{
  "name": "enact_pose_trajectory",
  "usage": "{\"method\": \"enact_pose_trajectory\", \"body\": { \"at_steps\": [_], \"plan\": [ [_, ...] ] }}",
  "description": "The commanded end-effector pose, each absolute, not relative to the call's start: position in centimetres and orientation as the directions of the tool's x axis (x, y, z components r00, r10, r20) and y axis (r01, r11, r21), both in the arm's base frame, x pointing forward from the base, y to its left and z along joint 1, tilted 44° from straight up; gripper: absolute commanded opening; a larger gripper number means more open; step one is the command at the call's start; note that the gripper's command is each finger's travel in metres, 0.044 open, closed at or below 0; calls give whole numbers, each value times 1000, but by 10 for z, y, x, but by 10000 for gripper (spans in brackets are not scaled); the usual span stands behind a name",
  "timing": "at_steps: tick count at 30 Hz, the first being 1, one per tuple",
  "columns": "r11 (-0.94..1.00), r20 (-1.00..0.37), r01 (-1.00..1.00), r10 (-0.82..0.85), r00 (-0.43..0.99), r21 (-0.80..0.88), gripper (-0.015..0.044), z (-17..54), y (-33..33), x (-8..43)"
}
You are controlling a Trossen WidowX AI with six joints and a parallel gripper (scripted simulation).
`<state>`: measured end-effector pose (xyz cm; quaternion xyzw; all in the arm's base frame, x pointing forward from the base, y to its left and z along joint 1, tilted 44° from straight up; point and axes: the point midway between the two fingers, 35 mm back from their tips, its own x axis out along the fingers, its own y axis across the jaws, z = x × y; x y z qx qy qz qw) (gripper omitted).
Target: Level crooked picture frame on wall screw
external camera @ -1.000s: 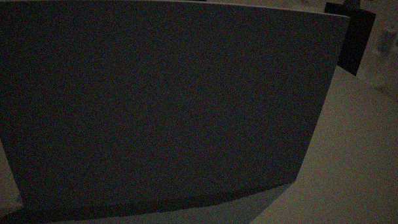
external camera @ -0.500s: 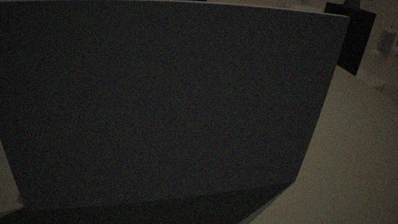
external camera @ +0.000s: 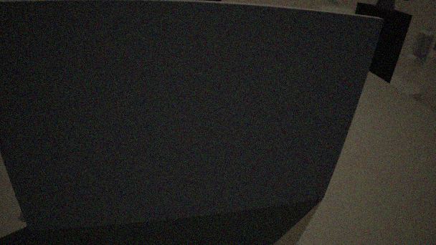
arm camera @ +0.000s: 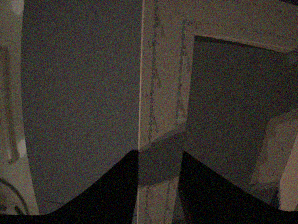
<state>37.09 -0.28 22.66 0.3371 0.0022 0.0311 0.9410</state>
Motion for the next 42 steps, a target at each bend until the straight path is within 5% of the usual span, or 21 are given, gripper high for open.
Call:
{"method": "enact_pose_trajectory", "body": {
  "at_steps": [1, 22, 32, 42],
  "plan": [
    [755, 16, -56, 59, 998, 654, 0, 227, -3, 371],
    [678, 16, -52, 60, 998, 733, 0, 227, -3, 371],
    [693, 17, -55, 61, 998, 719, 260, 227, -3, 371],
    [750, 17, -59, 64, 998, 658, 260, 234, -10, 326]
  ]
}}
